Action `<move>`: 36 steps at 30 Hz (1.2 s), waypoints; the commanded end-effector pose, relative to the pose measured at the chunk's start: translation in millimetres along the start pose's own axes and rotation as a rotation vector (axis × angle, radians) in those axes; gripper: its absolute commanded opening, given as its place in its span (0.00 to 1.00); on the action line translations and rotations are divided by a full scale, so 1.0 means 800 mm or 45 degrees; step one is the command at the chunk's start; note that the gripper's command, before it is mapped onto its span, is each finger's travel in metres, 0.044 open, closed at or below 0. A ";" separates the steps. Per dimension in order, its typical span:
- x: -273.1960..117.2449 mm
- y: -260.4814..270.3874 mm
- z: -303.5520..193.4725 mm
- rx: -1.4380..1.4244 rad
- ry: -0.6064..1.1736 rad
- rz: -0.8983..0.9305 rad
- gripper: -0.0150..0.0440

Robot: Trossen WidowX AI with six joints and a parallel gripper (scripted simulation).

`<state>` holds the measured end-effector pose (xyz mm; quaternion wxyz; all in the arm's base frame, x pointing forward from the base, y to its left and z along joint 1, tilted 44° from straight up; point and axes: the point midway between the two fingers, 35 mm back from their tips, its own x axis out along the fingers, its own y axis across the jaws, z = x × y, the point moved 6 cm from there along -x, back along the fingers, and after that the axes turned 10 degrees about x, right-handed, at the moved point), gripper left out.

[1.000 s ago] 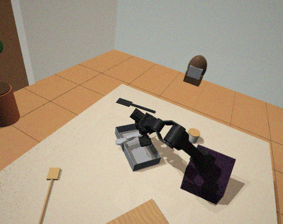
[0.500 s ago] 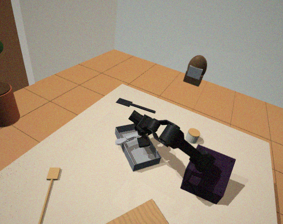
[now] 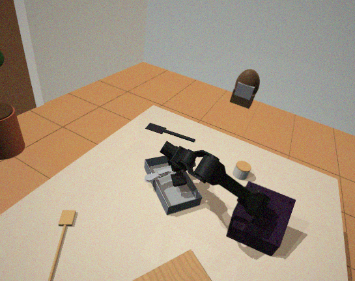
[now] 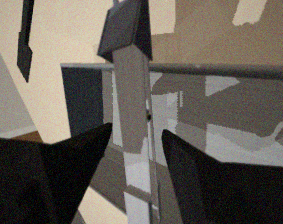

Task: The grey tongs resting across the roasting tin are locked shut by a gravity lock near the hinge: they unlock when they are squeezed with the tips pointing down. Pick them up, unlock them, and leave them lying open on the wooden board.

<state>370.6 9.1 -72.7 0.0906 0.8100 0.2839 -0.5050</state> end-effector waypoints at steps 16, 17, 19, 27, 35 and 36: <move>0.007 -0.001 0.001 0.000 -0.001 -0.001 0.39; 0.007 -0.001 0.001 0.000 -0.001 -0.001 0.38; 0.007 -0.001 0.001 0.000 -0.001 -0.001 0.36; 0.007 -0.001 0.001 0.000 -0.001 -0.001 0.10; -0.072 0.046 -0.008 0.002 -0.003 0.006 0.00; -0.075 0.047 -0.008 0.003 -0.003 0.007 0.00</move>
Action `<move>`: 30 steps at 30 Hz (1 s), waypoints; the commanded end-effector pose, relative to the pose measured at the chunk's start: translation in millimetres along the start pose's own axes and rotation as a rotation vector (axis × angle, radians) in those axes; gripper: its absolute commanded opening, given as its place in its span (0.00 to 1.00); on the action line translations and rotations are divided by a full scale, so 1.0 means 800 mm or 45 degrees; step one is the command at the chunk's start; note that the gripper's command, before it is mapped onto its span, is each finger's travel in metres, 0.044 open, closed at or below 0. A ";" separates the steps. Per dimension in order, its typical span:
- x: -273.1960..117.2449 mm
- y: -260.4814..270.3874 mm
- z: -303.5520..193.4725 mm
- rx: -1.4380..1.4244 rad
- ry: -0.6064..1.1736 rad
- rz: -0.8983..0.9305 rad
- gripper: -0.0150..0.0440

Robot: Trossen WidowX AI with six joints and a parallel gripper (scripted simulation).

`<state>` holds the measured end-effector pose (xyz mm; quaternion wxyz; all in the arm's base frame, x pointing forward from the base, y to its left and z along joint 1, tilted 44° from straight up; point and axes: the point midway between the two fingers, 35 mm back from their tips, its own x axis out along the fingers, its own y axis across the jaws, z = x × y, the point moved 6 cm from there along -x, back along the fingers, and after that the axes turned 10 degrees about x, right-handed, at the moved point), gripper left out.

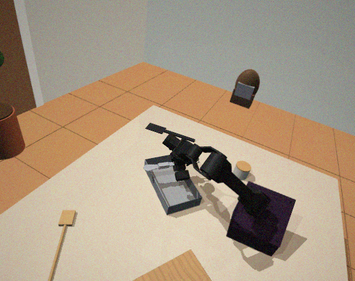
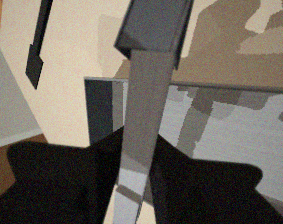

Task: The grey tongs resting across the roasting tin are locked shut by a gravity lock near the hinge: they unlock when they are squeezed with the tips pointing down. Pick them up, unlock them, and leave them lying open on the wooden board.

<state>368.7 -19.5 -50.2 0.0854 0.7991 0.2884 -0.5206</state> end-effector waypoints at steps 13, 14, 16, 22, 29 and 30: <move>-0.037 0.023 -0.011 -0.022 0.030 0.018 0.00; -0.036 0.024 -0.011 -0.029 0.025 0.007 0.00; -0.035 0.026 -0.010 -0.049 0.012 -0.022 0.00; -0.030 0.033 -0.009 -0.113 -0.024 -0.126 0.00; -0.026 0.040 -0.008 -0.183 -0.047 -0.250 0.00; -0.026 0.041 -0.008 -0.192 -0.049 -0.268 0.00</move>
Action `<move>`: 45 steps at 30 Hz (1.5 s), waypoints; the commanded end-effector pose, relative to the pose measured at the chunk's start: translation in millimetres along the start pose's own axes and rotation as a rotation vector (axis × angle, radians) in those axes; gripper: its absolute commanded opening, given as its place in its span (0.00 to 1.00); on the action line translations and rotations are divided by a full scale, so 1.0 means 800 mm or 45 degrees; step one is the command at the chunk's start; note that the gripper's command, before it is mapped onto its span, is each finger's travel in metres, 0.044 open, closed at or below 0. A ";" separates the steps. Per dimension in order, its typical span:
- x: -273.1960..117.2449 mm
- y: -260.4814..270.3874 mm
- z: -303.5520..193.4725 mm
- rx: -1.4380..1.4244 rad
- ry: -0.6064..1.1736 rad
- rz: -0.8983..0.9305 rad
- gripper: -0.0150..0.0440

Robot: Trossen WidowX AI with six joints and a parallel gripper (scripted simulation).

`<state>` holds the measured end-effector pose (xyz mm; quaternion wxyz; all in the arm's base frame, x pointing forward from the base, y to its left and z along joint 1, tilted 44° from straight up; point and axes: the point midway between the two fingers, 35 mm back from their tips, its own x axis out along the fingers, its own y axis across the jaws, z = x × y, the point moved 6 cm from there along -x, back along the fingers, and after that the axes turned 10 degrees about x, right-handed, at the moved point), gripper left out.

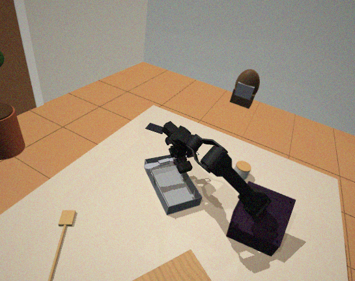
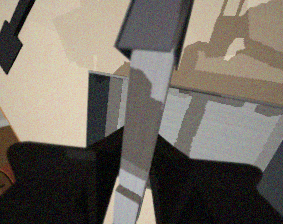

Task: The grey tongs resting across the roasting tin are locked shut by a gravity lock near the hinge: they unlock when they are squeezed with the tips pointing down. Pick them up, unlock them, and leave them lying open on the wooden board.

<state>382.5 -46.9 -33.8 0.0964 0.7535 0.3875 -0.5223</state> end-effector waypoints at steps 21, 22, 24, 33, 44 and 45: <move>-0.005 0.023 0.005 -0.198 0.058 -0.392 0.00; -0.005 0.023 0.005 -0.199 0.059 -0.395 0.00; -0.005 0.023 0.005 -0.199 0.059 -0.395 0.00; -0.004 0.017 0.001 -0.261 0.053 -0.394 0.00; -0.009 -0.001 -0.028 -0.809 0.124 -0.371 0.00; -0.010 -0.003 -0.031 -0.862 0.131 -0.368 0.00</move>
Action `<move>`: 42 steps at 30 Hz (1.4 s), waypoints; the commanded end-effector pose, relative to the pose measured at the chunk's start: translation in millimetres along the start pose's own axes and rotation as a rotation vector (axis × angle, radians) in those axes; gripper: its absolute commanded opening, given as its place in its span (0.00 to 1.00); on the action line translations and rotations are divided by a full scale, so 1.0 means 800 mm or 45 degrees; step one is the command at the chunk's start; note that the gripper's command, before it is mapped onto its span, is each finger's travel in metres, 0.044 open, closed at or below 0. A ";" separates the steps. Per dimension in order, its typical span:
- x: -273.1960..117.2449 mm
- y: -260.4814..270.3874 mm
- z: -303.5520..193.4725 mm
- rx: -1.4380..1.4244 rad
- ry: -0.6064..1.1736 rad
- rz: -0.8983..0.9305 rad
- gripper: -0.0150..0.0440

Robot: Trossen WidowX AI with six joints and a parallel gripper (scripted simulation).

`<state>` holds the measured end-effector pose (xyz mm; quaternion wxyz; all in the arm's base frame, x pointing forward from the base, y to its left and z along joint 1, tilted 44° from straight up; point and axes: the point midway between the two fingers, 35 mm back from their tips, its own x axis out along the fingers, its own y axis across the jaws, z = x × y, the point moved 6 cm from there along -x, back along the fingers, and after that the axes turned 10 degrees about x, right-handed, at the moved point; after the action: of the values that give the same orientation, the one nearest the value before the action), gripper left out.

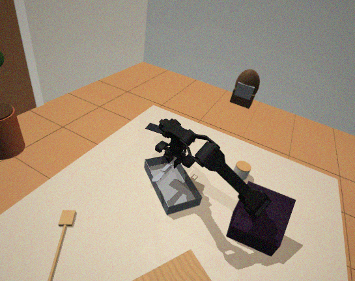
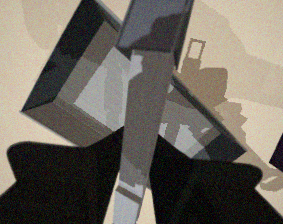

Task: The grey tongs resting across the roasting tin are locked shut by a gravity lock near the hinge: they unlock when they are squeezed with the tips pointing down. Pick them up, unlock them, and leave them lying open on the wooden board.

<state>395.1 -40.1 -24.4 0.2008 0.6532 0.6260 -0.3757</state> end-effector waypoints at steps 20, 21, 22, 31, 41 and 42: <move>-0.002 -0.009 -0.078 -1.224 -0.033 0.011 0.00; -0.002 -0.010 -0.081 -1.277 -0.034 0.011 0.00; -0.002 -0.010 -0.084 -1.330 -0.035 0.010 0.00; 0.000 -0.018 -0.113 -1.806 -0.046 0.004 0.00; 0.002 -0.029 -0.146 -2.336 -0.053 -0.004 0.00; 0.002 -0.030 -0.149 -2.389 -0.053 -0.005 0.00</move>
<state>401.1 46.0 46.6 0.6374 0.2571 0.6903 0.2260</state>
